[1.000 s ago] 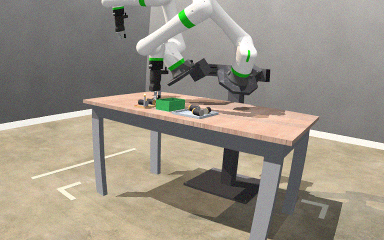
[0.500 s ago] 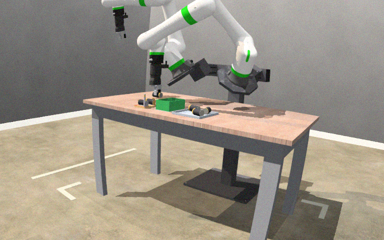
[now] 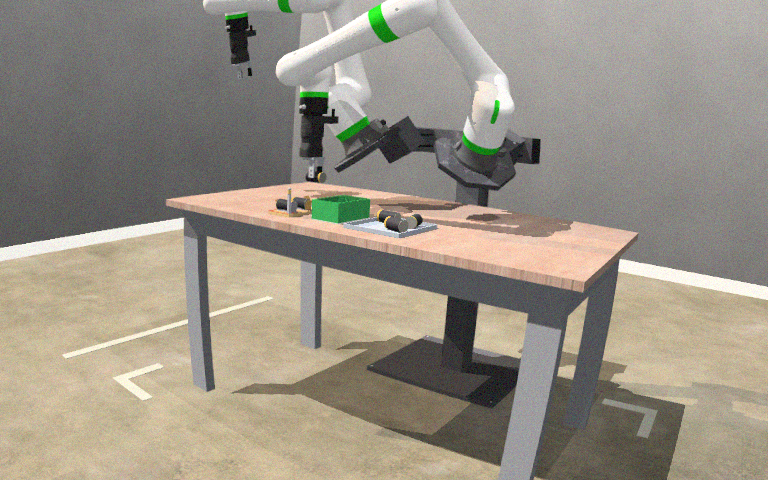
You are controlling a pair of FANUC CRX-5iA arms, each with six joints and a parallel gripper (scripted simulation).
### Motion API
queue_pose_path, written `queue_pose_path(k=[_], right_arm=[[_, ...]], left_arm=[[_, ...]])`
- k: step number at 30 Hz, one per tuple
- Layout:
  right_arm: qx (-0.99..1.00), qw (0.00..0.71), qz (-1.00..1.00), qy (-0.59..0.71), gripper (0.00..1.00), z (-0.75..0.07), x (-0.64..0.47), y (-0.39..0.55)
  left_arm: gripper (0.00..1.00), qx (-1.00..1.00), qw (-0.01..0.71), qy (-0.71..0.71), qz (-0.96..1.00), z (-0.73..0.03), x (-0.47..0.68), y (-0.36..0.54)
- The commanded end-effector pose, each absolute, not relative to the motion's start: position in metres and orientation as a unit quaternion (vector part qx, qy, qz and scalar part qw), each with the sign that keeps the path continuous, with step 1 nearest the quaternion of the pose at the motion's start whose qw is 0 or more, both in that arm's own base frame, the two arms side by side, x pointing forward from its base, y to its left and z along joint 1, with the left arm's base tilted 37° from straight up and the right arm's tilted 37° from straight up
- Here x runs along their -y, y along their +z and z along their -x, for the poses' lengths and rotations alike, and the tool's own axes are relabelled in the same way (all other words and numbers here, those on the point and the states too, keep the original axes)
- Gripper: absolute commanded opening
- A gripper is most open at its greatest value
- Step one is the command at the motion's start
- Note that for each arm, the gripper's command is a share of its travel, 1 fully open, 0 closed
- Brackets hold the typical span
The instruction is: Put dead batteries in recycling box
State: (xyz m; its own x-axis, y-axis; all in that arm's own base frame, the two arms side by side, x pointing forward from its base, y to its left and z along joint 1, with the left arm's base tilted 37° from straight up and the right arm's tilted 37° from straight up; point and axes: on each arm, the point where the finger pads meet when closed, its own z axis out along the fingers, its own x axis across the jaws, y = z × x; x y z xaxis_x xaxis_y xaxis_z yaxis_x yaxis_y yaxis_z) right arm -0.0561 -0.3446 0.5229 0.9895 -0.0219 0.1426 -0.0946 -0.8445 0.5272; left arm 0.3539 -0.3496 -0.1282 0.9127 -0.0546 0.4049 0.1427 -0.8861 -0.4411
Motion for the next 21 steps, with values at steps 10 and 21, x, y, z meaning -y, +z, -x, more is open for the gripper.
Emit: queue_pose_path(k=[10,21], right_arm=[[0.031,0.278,-0.958,0.065,1.00,0.057,0.344,0.524],[0.031,0.278,-0.958,0.065,1.00,0.057,0.344,0.524]], left_arm=[[0.57,0.023,0.236,-0.208,0.949,-0.341,0.359,-0.093],[0.57,0.023,0.236,-0.208,0.949,-0.349,0.281,-0.044]])
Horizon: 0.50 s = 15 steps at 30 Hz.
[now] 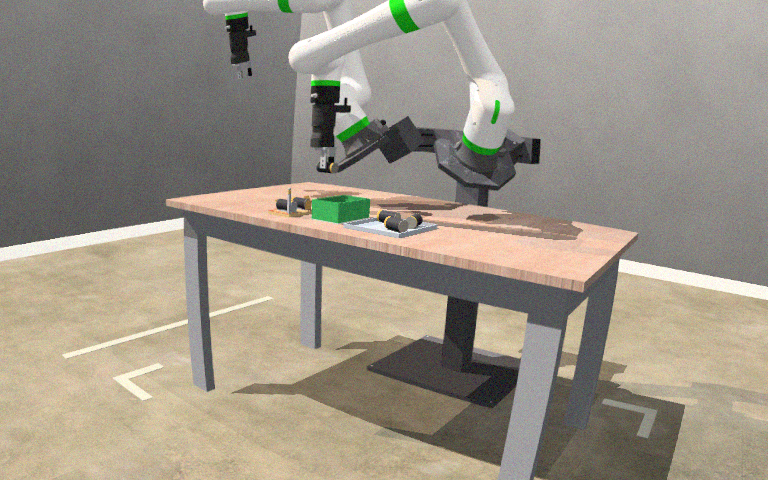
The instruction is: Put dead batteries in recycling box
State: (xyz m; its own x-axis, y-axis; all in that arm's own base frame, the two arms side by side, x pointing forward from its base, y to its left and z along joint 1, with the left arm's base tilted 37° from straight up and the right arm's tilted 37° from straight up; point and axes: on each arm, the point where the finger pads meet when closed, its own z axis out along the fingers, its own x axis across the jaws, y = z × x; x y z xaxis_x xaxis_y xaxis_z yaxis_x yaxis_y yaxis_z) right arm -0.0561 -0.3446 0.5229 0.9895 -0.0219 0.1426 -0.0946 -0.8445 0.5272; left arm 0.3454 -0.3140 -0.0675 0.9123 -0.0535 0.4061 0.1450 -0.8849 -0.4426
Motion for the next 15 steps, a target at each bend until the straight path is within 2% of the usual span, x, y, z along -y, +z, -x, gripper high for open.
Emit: queue_pose_path(k=[1,15], right_arm=[[0.031,0.278,-0.958,0.065,1.00,0.057,0.344,0.524],[0.031,0.278,-0.958,0.065,1.00,0.057,0.344,0.524]], left_arm=[[0.57,0.023,0.236,-0.208,0.949,-0.351,0.269,-0.037],[0.57,0.024,0.236,-0.208,0.949,-0.365,0.137,0.045]])
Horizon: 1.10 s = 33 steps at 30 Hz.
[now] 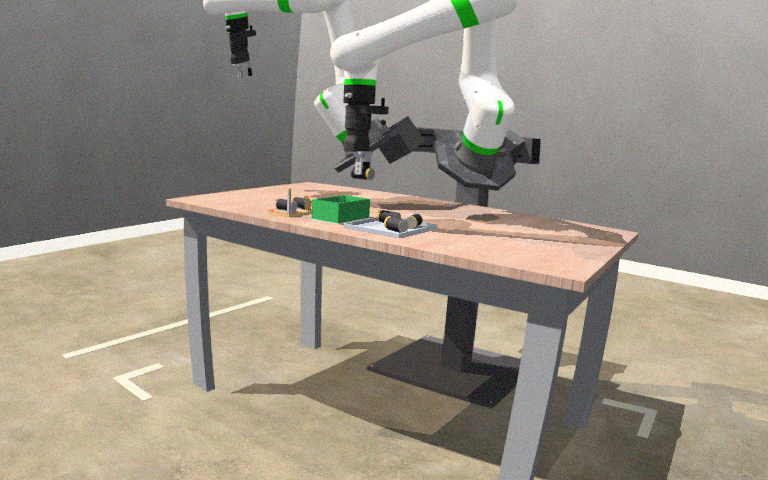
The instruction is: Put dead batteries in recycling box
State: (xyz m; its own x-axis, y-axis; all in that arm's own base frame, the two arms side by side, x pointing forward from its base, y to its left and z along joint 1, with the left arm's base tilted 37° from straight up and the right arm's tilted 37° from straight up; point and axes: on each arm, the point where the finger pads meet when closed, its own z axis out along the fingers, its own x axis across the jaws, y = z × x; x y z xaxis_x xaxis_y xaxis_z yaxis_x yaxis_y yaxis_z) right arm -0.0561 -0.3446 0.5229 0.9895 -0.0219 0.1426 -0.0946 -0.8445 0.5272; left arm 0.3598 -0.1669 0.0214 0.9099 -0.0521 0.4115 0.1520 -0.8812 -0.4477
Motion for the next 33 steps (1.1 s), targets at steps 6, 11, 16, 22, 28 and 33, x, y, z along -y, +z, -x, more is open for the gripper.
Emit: queue_pose_path(k=[6,11,16,22,28,33], right_arm=[[0.031,0.278,-0.958,0.065,1.00,0.057,0.344,0.524],[0.031,0.278,-0.958,0.065,1.00,0.057,0.344,0.524],[0.031,0.278,-0.958,0.065,1.00,0.057,0.344,0.524],[0.031,0.278,-0.958,0.065,1.00,0.057,0.344,0.524],[0.031,0.278,-0.958,0.065,1.00,0.057,0.344,0.524],[0.031,0.278,-0.958,0.065,1.00,0.057,0.344,0.524]], left_arm=[[0.57,0.024,0.236,-0.208,0.949,-0.367,0.114,0.059],[0.57,0.023,0.236,-0.208,0.949,-0.367,0.113,0.060],[0.57,0.023,0.236,-0.208,0.949,-0.367,0.113,0.060],[0.57,0.023,0.236,-0.208,0.949,-0.367,0.113,0.060],[0.57,0.023,0.236,-0.208,0.949,-0.367,0.113,0.060],[0.57,0.023,0.236,-0.208,0.949,-0.367,0.113,0.060]])
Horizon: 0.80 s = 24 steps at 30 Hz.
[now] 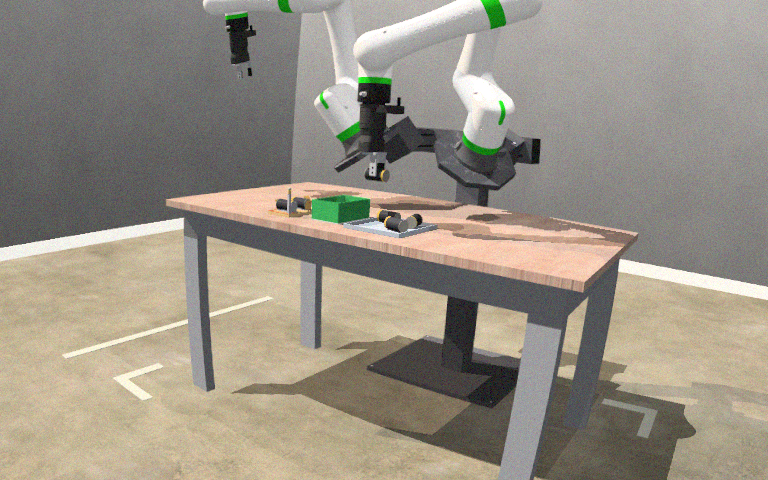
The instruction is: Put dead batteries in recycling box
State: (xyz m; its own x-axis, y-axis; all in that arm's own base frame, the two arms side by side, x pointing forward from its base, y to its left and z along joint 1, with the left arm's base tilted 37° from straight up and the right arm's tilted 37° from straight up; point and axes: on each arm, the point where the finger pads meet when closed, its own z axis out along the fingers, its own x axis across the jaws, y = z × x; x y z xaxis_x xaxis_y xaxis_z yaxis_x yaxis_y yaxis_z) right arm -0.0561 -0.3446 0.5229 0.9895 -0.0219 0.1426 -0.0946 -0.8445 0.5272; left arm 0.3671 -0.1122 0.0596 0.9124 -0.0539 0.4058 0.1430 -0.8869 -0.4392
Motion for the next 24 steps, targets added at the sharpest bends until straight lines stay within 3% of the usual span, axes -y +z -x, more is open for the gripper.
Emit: queue_pose_path(k=[1,9,24], right_arm=[[0.031,0.278,-0.958,0.065,1.00,0.057,0.344,0.524],[0.031,0.278,-0.958,0.065,1.00,0.057,0.344,0.524],[0.031,0.278,-0.958,0.065,1.00,0.057,0.344,0.524]], left_arm=[[0.57,0.023,0.236,-0.208,0.949,-0.367,0.113,0.059],[0.57,0.024,0.236,-0.208,0.949,-0.397,0.077,-0.002],[0.57,0.024,0.236,-0.208,0.949,-0.397,0.077,-0.003]])
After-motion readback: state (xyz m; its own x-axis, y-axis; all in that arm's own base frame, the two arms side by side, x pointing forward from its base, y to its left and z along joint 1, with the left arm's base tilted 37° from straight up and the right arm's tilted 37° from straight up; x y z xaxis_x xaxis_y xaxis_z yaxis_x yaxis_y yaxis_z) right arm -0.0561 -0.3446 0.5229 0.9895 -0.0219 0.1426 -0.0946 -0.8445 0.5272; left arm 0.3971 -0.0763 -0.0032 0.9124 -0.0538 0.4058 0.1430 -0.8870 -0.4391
